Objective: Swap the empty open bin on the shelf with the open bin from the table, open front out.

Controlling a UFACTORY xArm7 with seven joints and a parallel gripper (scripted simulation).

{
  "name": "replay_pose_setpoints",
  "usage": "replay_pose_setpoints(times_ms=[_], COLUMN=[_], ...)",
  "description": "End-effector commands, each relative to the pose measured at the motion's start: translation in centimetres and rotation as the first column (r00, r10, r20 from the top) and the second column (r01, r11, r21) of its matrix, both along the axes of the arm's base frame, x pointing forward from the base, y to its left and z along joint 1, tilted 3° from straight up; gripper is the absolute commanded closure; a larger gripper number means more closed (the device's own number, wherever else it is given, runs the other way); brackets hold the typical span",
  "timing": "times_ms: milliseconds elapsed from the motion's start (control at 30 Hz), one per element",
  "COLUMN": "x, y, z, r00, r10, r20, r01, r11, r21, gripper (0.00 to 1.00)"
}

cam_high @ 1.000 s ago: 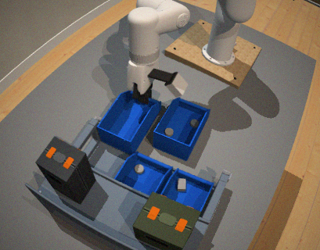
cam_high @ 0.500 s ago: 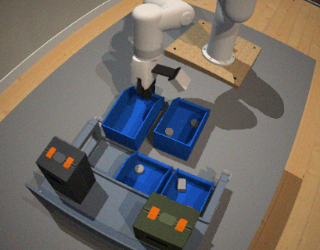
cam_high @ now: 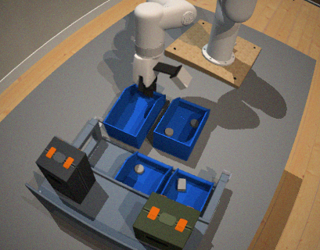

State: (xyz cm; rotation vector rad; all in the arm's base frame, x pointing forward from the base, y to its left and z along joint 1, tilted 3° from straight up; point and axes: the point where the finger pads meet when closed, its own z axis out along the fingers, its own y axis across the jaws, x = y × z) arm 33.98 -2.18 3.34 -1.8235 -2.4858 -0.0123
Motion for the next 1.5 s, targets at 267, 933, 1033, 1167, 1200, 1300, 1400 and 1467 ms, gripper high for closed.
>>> replay_pose_setpoints(times_ms=[267, 933, 1033, 1167, 1200, 1300, 1400, 1467], x=[0.1, 0.1, 0.1, 0.0, 0.0, 0.0, 0.0, 0.0], y=[0.0, 0.0, 0.0, 0.0, 0.0, 0.0, 0.0, 0.0], z=[0.1, -0.3, -0.5, -1.0, -1.1, -1.2, -1.6, -1.8], r00=[1.0, 1.0, 1.0, 1.0, 1.0, 1.0, 1.0, 1.0], r10=[0.0, 0.0, 0.0, 0.0, 0.0, 0.0, 0.0, 0.0], r20=[0.003, 0.003, 0.003, 0.004, 0.004, 0.003, 0.004, 0.004], r01=[0.0, 0.0, 0.0, 0.0, 0.0, 0.0, 0.0, 0.0], r11=[1.0, 1.0, 1.0, 1.0, 1.0, 1.0, 1.0, 1.0], r21=[-0.001, -0.001, -0.001, -0.001, -0.001, -0.001, -0.001, -0.001], gripper=[1.0, 1.0, 1.0, 1.0, 1.0, 1.0, 1.0, 1.0])
